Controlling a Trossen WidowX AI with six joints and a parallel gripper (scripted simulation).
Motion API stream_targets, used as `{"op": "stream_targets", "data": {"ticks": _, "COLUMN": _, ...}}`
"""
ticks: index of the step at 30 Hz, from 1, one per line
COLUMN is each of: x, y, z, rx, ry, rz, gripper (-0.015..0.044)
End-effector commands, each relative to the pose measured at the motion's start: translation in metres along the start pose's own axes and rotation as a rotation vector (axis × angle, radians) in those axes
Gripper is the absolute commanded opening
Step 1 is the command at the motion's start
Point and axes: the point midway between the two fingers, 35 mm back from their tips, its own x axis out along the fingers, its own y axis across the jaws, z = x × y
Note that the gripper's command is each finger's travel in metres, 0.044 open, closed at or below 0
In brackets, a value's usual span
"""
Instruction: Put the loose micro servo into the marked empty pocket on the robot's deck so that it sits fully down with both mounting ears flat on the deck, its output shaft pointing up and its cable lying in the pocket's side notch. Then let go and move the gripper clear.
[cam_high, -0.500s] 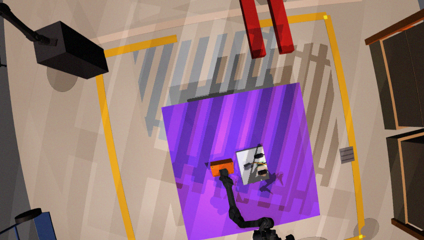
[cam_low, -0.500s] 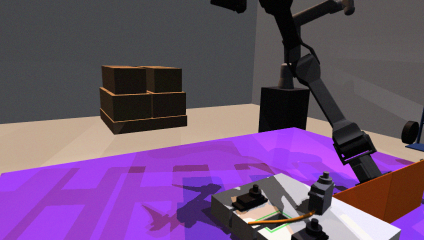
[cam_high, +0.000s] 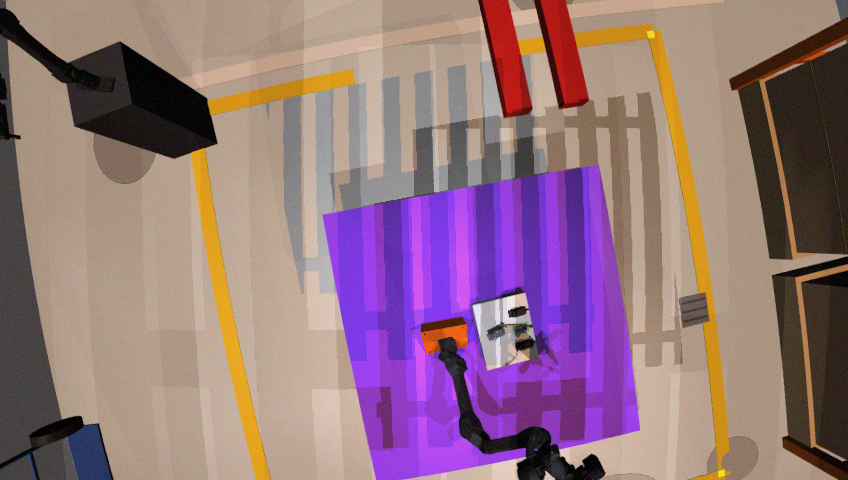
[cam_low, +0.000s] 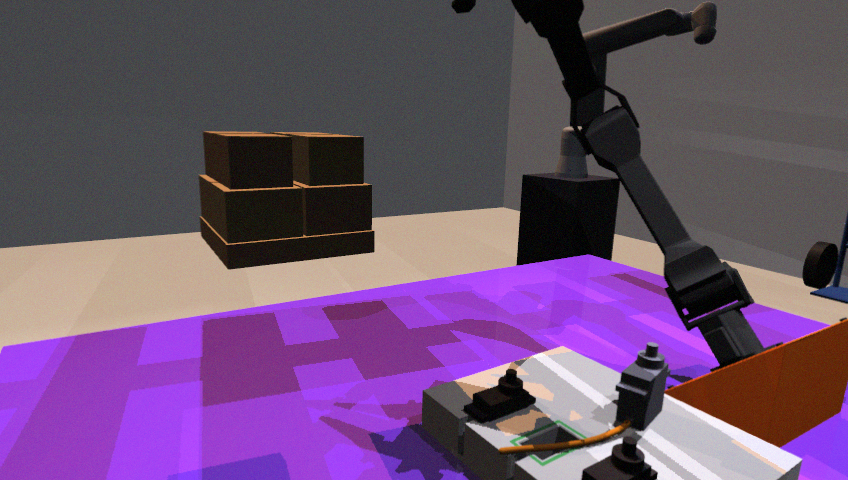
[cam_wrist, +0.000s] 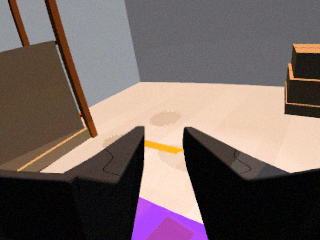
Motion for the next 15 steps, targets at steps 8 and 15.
{"op": "stream_targets", "data": {"ticks": 8, "x": -0.007, "y": 0.087, "z": -0.027, "rx": -0.133, "ry": -0.033, "rz": 0.214, "gripper": 0.0000}}
{"op": "stream_targets", "data": {"ticks": 15, "x": -0.017, "y": 0.132, "z": -0.056, "rx": -0.174, "ry": -0.004, "rz": 0.348, "gripper": 0.0000}}
